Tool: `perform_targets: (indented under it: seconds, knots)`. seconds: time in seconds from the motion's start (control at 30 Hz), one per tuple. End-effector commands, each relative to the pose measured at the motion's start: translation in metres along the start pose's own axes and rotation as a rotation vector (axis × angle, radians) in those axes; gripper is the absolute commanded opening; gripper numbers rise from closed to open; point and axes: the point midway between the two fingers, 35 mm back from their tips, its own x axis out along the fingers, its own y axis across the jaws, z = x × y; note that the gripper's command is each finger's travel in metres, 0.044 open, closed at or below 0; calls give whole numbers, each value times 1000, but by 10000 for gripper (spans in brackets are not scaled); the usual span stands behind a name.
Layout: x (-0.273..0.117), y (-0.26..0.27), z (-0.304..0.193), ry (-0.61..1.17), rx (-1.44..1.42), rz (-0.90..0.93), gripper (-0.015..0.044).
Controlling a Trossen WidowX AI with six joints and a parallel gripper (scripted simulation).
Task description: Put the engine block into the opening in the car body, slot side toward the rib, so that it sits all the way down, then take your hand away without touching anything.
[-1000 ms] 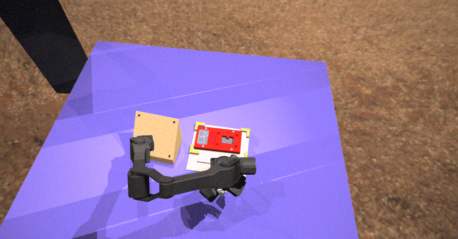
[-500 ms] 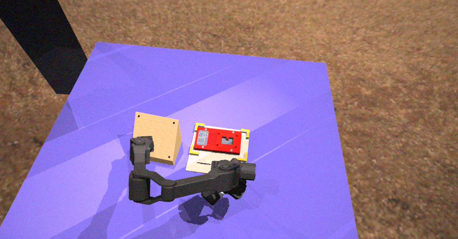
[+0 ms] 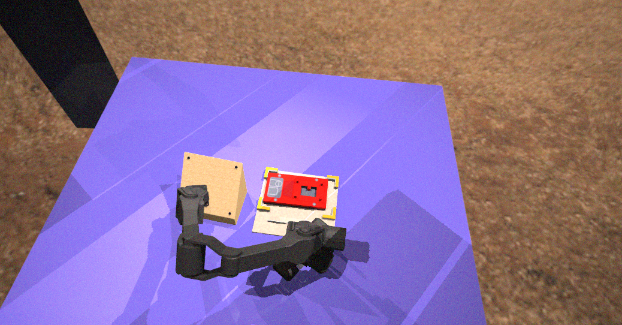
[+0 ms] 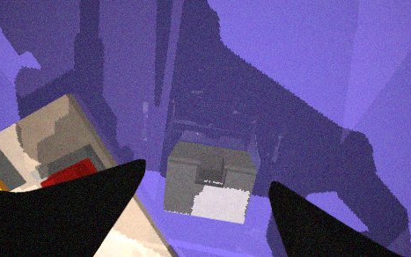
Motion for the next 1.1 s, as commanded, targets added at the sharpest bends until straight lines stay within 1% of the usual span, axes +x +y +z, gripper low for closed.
perform_targets:
  seconds: [0.0,0.1,0.4,0.63,0.67,1.07]
  knots:
    - [1,0,-1,-2,-8,-5,335]
    - [1,0,-1,-2,-8,-5,256]
    - [1,0,-1,-2,-8,-5,196]
    - [-12,2,1,-1,-8,-2,12]
    - [-15,2,2,-1,-8,-1,0]
    - [-52,5,4,2,-9,4,0]
